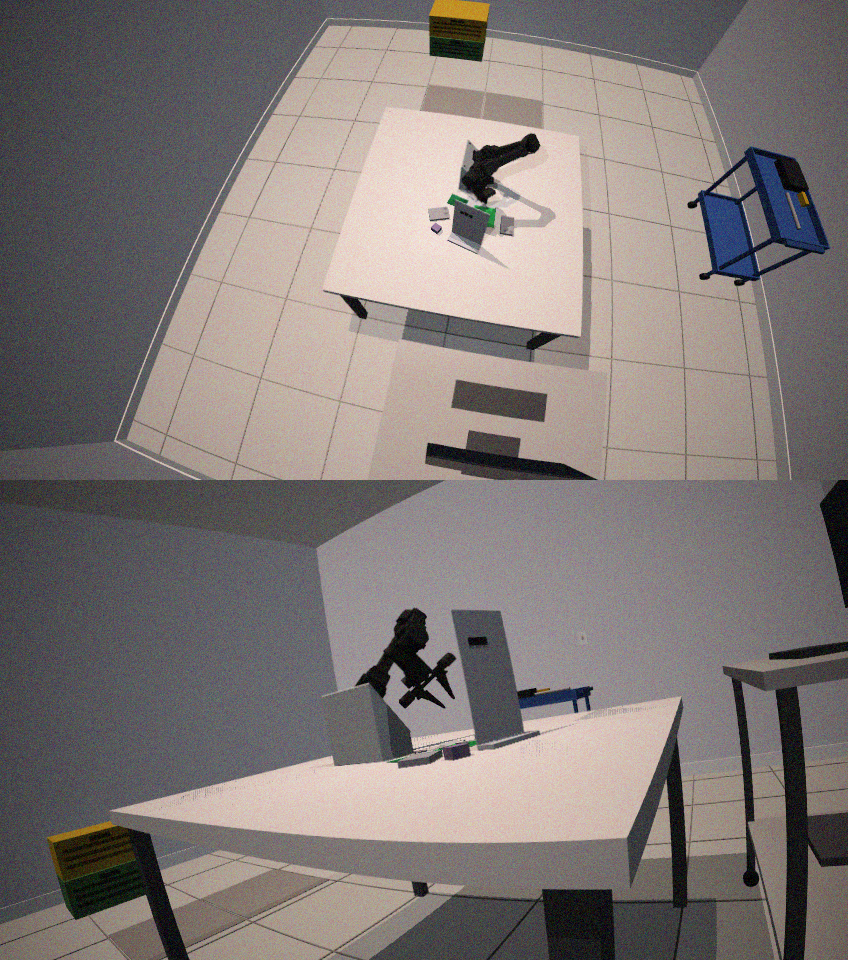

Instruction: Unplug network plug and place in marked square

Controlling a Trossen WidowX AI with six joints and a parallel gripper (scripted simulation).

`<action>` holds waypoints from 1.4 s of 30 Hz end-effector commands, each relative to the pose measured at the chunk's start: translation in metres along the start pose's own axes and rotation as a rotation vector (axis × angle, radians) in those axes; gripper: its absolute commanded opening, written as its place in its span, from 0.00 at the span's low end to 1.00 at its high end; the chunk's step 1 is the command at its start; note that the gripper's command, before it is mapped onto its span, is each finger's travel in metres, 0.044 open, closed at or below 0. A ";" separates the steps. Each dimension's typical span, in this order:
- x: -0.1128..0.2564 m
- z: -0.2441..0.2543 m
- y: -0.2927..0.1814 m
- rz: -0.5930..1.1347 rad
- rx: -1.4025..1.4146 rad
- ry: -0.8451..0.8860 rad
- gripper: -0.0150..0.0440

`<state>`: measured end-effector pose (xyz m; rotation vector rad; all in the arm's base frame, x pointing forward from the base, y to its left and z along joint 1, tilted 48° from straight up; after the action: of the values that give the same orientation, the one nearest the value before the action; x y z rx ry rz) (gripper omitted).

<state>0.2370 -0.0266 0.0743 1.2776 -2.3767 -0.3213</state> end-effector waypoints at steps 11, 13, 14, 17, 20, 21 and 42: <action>0.017 -0.013 -0.004 0.034 0.008 0.006 0.52; 0.022 -0.016 -0.005 0.043 0.011 0.008 0.52; 0.024 -0.018 -0.005 0.048 0.012 0.010 0.52; 0.031 -0.023 -0.006 0.061 0.016 0.014 0.52; 0.039 -0.029 -0.006 0.073 0.019 0.017 0.52; 0.042 -0.031 -0.006 0.077 0.020 0.018 0.52; 0.090 -0.067 0.005 0.129 0.040 0.033 0.56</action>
<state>0.2219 -0.0977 0.1553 1.1295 -2.4367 -0.2281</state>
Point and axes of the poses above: the point midway between the two fingers, 35 mm back from their tips, its own x axis back along the fingers, its own z axis across the jaws, y = z × x, the point moved 5 cm from there along x, back along the fingers, and after that the axes turned 9 degrees about x, right-handed, at the moved point
